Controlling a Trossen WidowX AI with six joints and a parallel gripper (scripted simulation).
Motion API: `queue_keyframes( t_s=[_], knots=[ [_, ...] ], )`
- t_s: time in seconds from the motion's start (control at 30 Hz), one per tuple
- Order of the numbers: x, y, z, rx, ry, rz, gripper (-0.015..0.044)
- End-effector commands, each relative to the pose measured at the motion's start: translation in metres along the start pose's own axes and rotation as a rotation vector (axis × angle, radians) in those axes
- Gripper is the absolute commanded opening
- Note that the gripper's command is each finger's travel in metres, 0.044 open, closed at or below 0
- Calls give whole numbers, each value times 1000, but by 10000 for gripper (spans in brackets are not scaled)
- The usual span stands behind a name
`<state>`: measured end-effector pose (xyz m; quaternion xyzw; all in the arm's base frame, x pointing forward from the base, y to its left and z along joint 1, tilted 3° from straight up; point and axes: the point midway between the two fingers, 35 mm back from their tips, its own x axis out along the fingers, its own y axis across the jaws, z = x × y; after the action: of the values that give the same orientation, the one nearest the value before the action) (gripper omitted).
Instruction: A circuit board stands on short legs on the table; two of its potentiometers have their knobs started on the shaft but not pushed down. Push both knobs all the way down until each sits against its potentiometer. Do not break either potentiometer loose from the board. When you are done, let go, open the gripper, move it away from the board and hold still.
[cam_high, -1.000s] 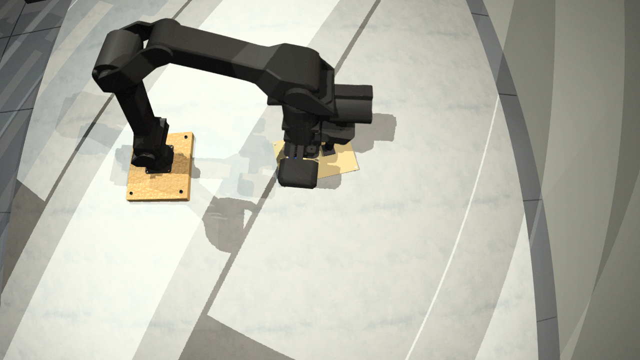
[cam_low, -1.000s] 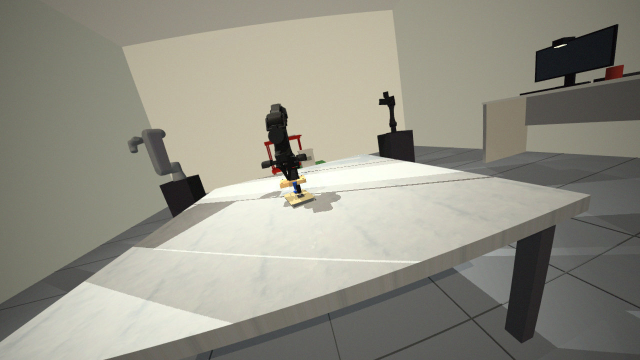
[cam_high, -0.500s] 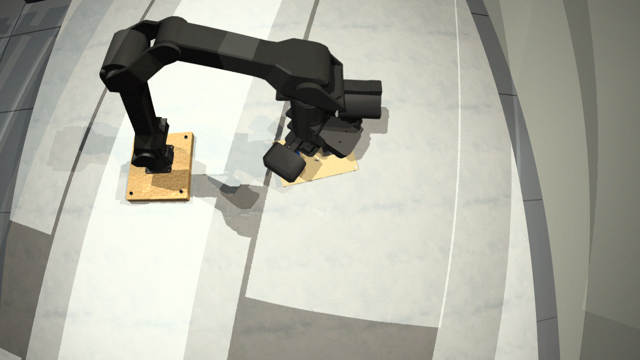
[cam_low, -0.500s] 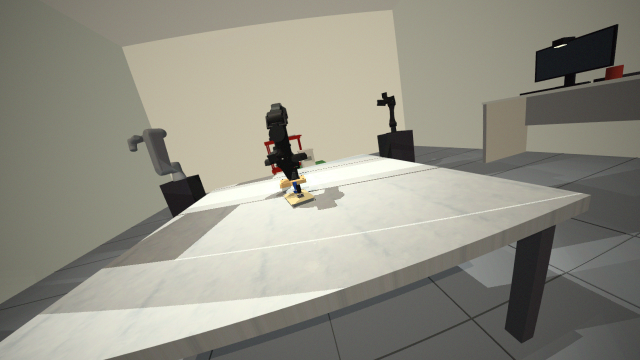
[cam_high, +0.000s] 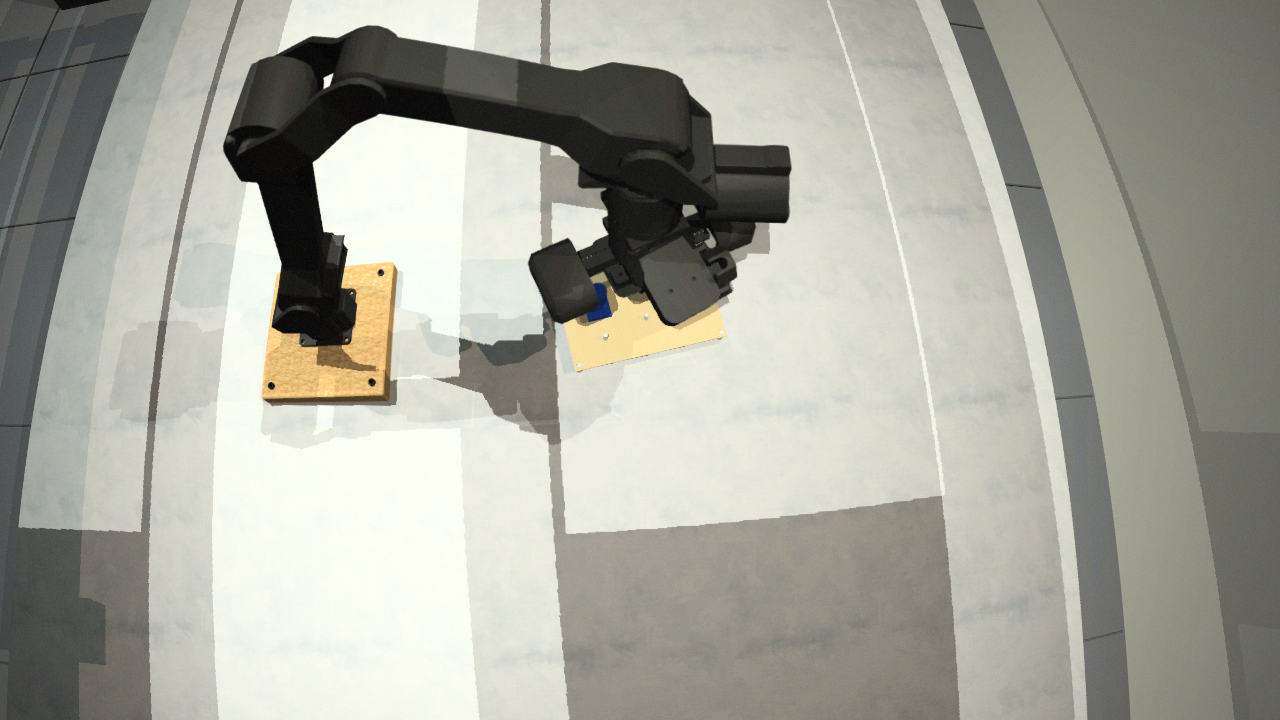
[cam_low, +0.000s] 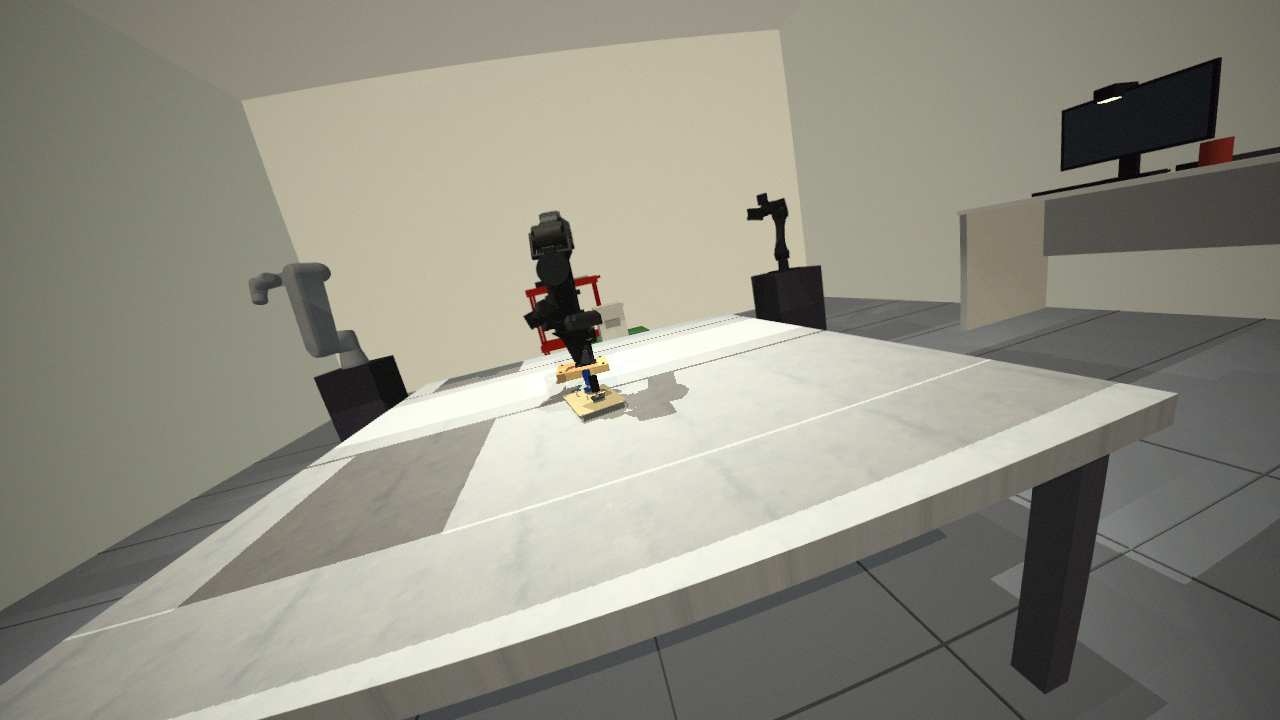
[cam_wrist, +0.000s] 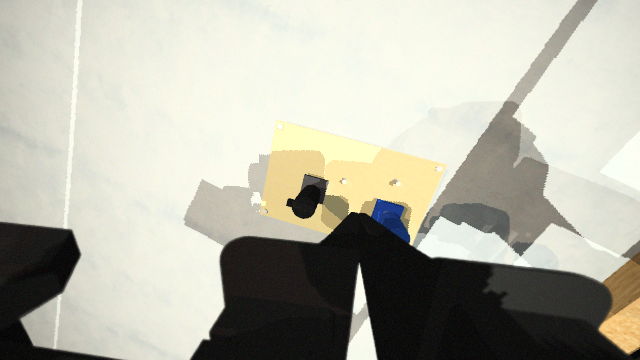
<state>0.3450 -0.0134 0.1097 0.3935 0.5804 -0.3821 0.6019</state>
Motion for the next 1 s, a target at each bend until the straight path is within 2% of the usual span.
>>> queue_keyframes(
  t_s=[0.0,0.97],
  knots=[
    [1,4,-1,136,9,-6,0],
    [-10,25,-4,1142,15,-31,0]
  ],
)
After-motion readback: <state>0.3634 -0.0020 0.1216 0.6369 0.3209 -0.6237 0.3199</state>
